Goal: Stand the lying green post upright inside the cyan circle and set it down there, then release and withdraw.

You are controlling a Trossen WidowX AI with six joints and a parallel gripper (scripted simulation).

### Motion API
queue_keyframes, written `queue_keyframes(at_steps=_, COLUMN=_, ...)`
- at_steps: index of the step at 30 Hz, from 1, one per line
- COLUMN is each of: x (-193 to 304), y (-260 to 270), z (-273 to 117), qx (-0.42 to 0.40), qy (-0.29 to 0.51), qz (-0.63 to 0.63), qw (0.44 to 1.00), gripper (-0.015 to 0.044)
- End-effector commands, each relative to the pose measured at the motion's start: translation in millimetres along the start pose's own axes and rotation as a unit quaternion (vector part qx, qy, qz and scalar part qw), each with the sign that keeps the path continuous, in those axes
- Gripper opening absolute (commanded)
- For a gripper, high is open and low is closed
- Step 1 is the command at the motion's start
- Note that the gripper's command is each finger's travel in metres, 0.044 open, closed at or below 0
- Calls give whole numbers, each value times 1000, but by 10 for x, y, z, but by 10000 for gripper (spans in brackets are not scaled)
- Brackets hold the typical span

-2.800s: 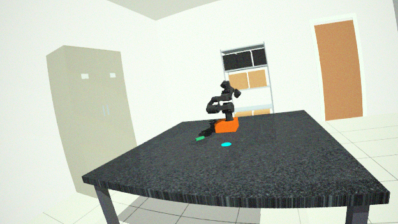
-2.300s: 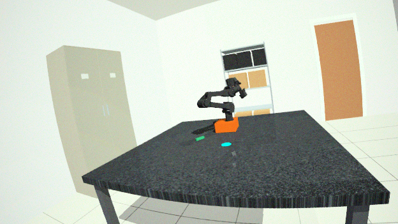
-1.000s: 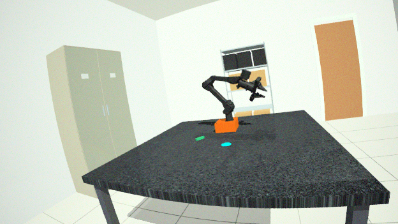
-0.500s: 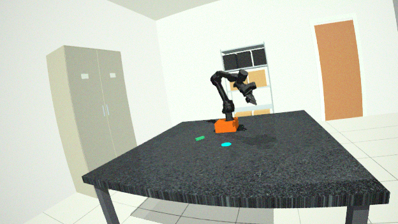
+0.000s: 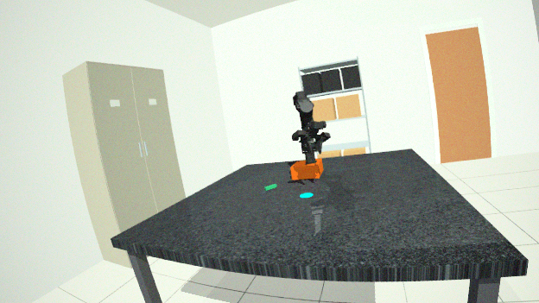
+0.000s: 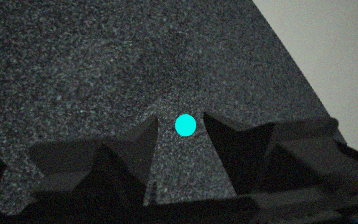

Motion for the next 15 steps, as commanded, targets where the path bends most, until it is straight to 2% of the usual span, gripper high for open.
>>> queue_keyframes(at_steps=1, x=176, y=-317, z=34, qx=20, qy=41, qz=90, qw=995, gripper=233)
queue_keyframes(at_steps=8, x=610, y=-879, z=29, qx=55, qy=108, qz=265, qw=957, gripper=233)
queue_keyframes(at_steps=15, x=1159, y=-1335, z=-62, qx=87, qy=164, qz=434, qw=881, gripper=233)
Point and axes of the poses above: the point midway between the two fingers, 35 mm back from their tips, its own z axis out along the fingers, its own y axis across the jaws, x = y × z, the point moved 3 cm from there along -z, back along the fingers, and after that the axes turned 10 degrees about z, right-handed, at the moved point
